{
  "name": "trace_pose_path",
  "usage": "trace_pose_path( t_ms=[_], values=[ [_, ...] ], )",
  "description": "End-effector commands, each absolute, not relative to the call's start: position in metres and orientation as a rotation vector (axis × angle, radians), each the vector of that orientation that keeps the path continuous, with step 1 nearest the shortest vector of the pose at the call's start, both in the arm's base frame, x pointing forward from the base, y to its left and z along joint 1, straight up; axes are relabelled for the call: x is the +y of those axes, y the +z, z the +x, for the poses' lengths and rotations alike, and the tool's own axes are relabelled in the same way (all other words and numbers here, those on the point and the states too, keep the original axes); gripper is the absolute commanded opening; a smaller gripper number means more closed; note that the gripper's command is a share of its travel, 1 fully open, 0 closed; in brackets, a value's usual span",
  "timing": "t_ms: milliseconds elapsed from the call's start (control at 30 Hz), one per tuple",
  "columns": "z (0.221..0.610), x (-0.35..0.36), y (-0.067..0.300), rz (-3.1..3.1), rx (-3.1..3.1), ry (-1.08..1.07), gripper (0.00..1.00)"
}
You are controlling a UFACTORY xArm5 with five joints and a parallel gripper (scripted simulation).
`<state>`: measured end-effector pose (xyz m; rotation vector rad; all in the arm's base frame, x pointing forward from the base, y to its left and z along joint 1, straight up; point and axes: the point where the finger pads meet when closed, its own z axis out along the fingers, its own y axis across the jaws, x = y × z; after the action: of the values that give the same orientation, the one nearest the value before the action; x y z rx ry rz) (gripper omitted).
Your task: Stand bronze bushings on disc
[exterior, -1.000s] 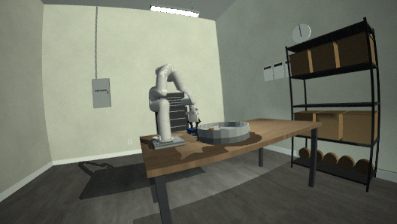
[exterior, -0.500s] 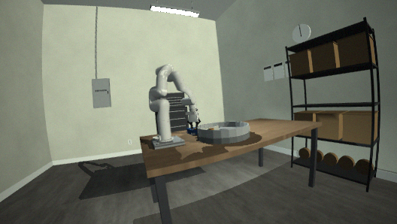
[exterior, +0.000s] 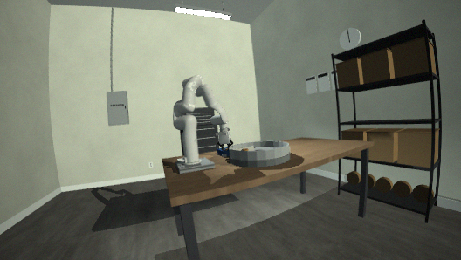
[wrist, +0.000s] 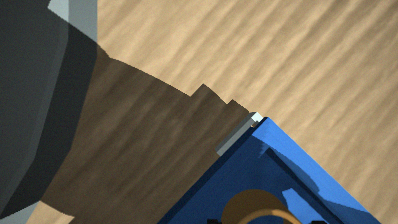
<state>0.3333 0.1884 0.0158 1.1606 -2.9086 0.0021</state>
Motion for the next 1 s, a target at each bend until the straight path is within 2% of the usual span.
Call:
trace_pose_path(
  t_ms=[0,500,533,967],
  values=[
    [0.3347,0.1892,0.0129,1.162,-2.912,0.001,0.48],
    [0.3347,0.1892,0.0121,1.162,-2.912,0.001,0.48],
    [0.3347,0.1892,0.0121,1.162,-2.912,0.001,0.00],
    [0.3347,0.1892,0.0121,1.162,-2.912,0.001,0.00]
  ],
)
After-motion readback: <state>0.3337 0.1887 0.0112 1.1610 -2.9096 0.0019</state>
